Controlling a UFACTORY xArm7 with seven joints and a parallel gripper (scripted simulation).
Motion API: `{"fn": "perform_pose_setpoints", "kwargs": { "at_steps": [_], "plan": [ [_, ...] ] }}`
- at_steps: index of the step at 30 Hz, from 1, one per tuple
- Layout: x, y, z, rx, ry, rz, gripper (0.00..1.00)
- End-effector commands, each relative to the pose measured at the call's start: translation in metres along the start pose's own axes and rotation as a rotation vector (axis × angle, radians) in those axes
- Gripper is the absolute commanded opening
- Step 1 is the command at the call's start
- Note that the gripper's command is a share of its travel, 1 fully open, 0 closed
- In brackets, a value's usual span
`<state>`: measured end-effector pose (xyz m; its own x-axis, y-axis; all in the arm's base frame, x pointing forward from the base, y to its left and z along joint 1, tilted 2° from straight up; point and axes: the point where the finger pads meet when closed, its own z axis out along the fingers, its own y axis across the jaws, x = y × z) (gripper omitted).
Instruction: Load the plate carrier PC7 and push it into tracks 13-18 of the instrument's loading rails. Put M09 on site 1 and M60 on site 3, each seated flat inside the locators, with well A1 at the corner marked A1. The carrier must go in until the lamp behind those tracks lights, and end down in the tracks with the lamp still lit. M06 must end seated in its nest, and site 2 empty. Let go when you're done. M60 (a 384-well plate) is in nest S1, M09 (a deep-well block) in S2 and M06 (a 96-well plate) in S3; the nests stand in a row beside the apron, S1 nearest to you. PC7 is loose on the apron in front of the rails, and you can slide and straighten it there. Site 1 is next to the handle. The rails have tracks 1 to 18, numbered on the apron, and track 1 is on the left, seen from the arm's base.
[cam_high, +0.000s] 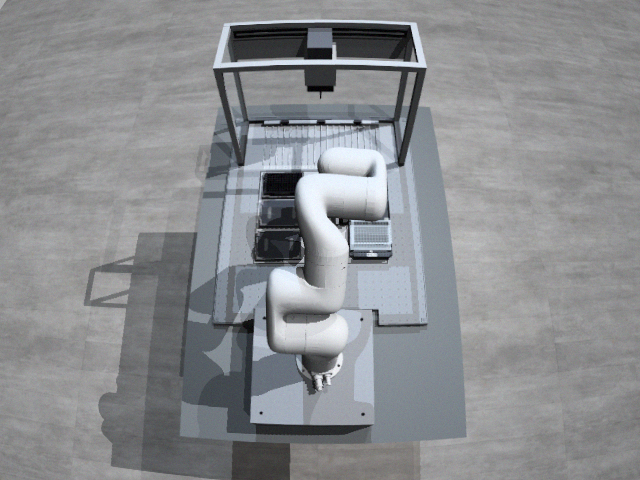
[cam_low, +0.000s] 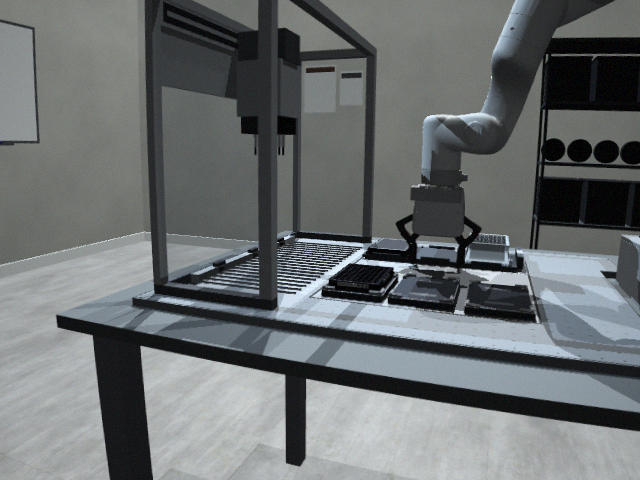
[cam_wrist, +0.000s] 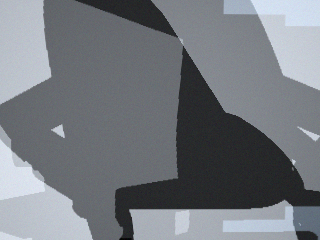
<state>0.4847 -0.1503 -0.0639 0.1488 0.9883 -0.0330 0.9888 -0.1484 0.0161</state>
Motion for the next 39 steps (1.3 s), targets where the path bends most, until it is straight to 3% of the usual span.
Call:
{"fn": "perform_pose_setpoints", "kwargs": {
  "at_steps": [1,39],
  "plan": [
    [-0.001,0.002,-0.001,-0.004,-0.001,0.0,1.0],
    [0.009,0.002,-0.006,-0.004,-0.001,0.0,1.0]
  ]
}}
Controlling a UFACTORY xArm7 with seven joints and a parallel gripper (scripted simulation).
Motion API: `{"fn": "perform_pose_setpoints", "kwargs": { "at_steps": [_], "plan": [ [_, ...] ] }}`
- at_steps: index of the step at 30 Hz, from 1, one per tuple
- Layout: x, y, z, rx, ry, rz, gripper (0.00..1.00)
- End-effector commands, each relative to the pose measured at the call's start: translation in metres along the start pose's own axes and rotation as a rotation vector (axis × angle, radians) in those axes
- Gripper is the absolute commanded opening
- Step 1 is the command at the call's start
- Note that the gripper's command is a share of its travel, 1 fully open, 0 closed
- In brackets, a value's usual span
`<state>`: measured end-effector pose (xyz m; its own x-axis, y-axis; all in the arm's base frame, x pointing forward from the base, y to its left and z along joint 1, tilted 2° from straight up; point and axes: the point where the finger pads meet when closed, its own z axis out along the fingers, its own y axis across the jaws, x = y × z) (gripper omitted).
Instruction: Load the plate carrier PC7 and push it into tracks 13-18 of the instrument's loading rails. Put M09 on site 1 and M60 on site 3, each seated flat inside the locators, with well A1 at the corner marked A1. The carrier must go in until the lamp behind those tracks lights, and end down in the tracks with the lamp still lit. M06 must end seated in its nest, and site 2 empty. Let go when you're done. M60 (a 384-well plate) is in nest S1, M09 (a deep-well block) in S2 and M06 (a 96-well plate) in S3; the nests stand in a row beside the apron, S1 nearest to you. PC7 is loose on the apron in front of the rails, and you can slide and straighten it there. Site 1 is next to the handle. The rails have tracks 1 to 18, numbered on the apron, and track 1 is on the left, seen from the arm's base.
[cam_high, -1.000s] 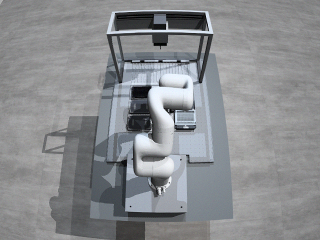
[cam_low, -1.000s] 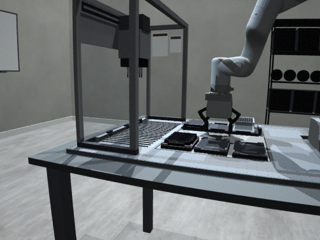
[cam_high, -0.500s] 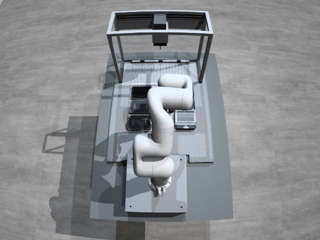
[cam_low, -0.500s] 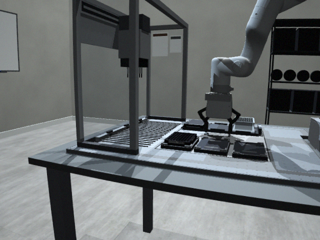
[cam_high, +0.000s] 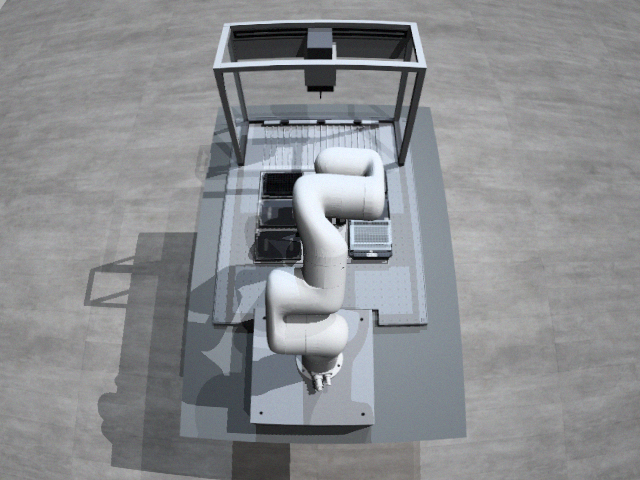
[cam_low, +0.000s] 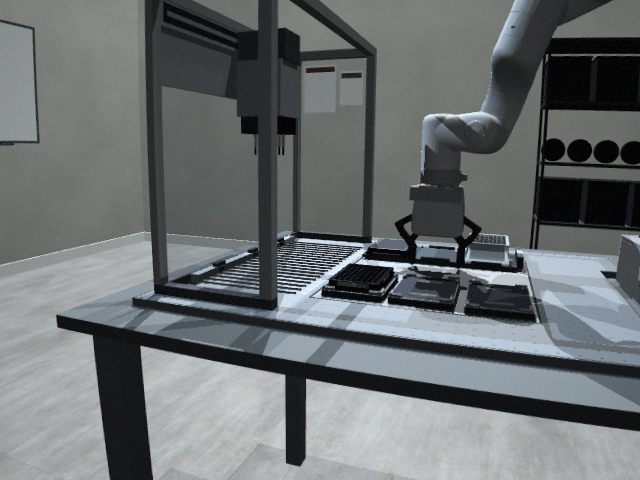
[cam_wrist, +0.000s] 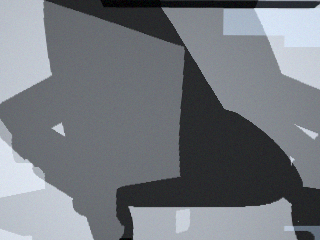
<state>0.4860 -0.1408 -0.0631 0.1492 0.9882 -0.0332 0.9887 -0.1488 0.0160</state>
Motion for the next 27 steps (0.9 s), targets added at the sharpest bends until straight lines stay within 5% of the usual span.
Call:
{"fn": "perform_pose_setpoints", "kwargs": {
  "at_steps": [1,27],
  "plan": [
    [0.0,0.002,-0.007,-0.004,0.0,0.0,1.0],
    [0.0,0.002,-0.047,-0.004,0.0,0.0,1.0]
  ]
}}
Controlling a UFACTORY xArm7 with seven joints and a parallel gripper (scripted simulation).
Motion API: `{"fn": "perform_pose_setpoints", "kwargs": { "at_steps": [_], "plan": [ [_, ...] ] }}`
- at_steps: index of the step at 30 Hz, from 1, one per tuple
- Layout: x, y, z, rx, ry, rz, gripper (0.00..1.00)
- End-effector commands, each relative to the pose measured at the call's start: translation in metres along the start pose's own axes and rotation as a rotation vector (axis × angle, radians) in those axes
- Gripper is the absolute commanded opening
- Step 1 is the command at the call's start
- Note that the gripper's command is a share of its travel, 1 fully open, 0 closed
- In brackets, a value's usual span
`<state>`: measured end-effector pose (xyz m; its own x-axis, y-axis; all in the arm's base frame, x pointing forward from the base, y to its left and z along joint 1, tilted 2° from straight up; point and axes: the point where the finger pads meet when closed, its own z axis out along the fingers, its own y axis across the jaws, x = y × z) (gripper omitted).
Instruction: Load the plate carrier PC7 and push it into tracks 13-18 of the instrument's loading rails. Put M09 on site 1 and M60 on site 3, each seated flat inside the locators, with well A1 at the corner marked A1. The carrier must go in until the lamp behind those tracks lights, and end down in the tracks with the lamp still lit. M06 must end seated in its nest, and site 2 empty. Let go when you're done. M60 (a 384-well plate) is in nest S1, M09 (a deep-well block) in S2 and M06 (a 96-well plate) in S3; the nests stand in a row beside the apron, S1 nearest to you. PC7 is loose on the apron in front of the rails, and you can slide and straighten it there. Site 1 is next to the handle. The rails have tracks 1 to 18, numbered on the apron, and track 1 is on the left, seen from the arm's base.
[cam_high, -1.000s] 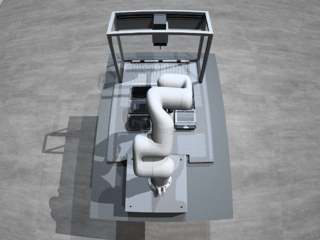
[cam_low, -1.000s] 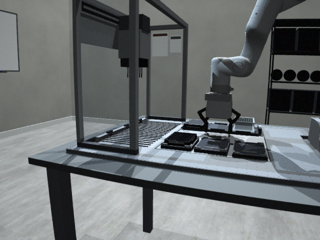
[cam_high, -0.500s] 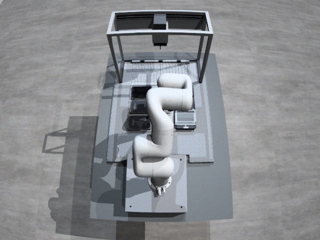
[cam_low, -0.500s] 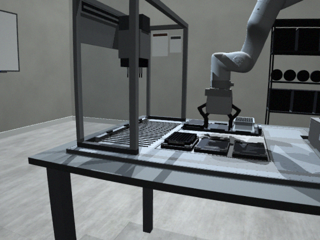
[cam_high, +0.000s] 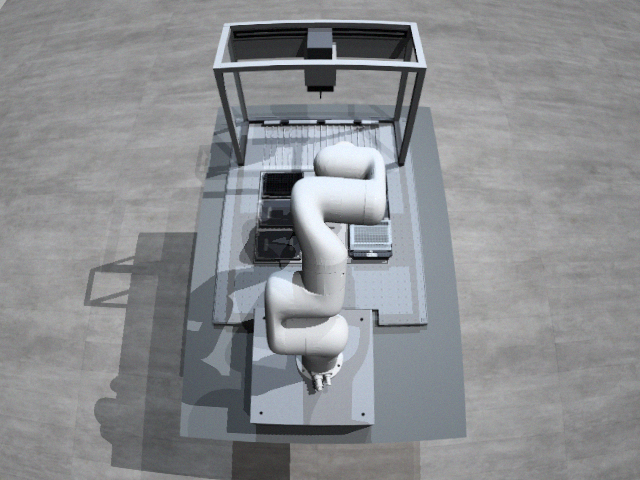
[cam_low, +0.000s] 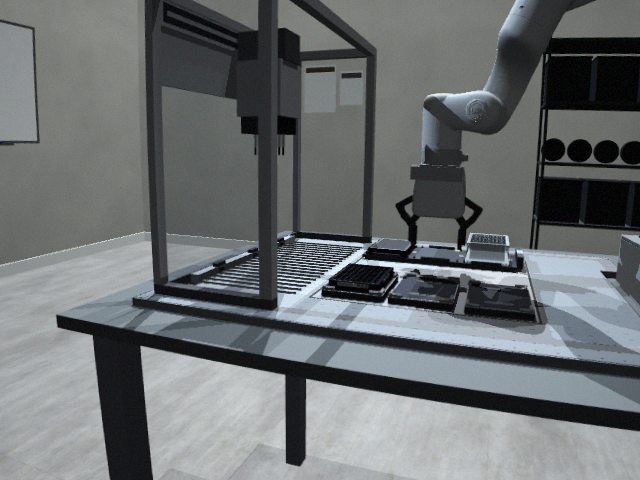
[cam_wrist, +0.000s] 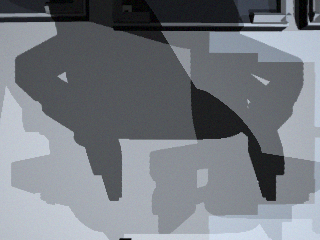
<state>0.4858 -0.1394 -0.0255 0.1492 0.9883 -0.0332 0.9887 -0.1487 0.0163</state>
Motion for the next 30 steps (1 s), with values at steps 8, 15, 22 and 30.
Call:
{"fn": "perform_pose_setpoints", "kwargs": {
  "at_steps": [8,15,22,30],
  "plan": [
    [0.0,0.001,-0.019,-0.004,0.0,0.0,1.0],
    [0.0,0.001,-0.031,-0.004,0.0,0.0,1.0],
    [0.0,0.001,-0.039,-0.004,0.0,0.0,1.0],
    [0.0,0.001,-0.053,-0.004,0.0,0.0,1.0]
  ]
}}
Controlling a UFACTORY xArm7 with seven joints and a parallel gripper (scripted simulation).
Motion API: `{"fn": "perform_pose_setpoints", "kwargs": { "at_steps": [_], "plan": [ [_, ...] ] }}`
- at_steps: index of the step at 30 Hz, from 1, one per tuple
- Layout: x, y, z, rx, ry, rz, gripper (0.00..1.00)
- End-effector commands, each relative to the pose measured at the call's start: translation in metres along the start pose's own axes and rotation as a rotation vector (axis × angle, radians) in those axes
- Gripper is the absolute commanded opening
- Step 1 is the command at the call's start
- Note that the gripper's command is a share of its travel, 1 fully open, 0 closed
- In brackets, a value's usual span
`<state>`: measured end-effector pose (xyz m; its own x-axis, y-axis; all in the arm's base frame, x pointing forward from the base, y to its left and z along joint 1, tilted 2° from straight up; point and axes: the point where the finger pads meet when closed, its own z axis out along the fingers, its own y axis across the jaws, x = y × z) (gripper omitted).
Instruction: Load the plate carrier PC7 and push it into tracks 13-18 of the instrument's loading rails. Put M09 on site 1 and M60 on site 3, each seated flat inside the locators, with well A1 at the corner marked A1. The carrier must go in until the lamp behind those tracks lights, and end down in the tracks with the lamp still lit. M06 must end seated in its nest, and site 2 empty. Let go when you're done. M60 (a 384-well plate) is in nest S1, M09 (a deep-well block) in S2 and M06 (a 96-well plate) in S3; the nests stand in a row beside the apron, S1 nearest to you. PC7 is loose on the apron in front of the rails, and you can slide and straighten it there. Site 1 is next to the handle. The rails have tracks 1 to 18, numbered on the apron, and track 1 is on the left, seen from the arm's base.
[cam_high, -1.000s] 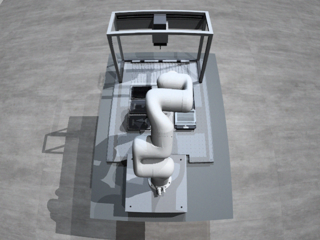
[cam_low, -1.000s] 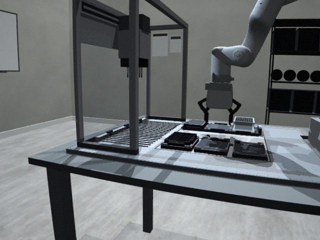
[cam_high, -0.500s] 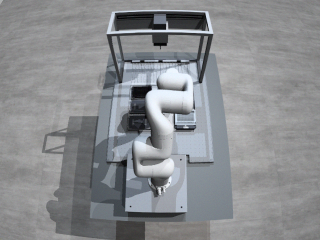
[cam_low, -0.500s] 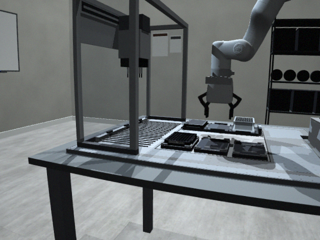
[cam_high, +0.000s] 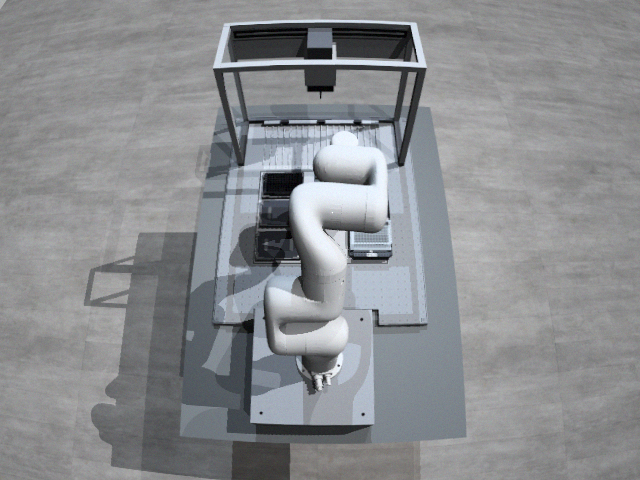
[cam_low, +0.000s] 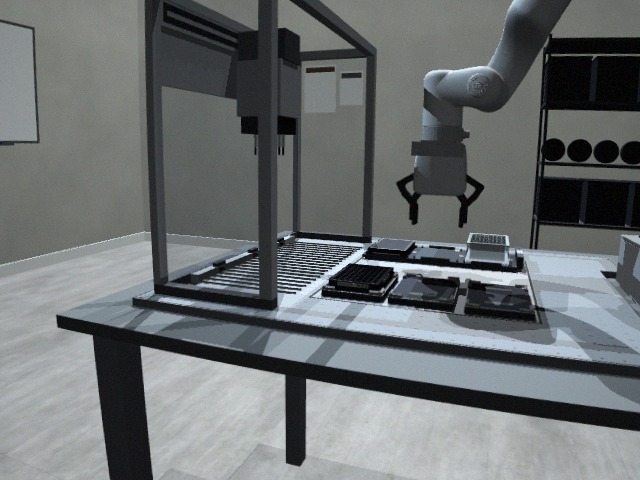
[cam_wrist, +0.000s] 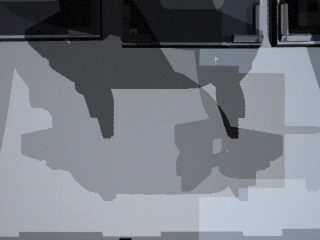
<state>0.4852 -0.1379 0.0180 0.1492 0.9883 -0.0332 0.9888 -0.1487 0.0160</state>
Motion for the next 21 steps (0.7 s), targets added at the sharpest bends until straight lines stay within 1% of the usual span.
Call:
{"fn": "perform_pose_setpoints", "kwargs": {
  "at_steps": [1,7,9,17,21],
  "plan": [
    [0.0,0.001,-0.011,-0.004,0.0,0.0,1.0],
    [0.0,0.001,-0.021,-0.004,0.0,0.0,1.0],
    [0.0,0.001,-0.021,-0.004,0.0,0.0,1.0],
    [0.0,0.001,-0.034,-0.004,0.0,0.0,1.0],
    [0.0,0.001,-0.034,-0.004,0.0,0.0,1.0]
  ]
}}
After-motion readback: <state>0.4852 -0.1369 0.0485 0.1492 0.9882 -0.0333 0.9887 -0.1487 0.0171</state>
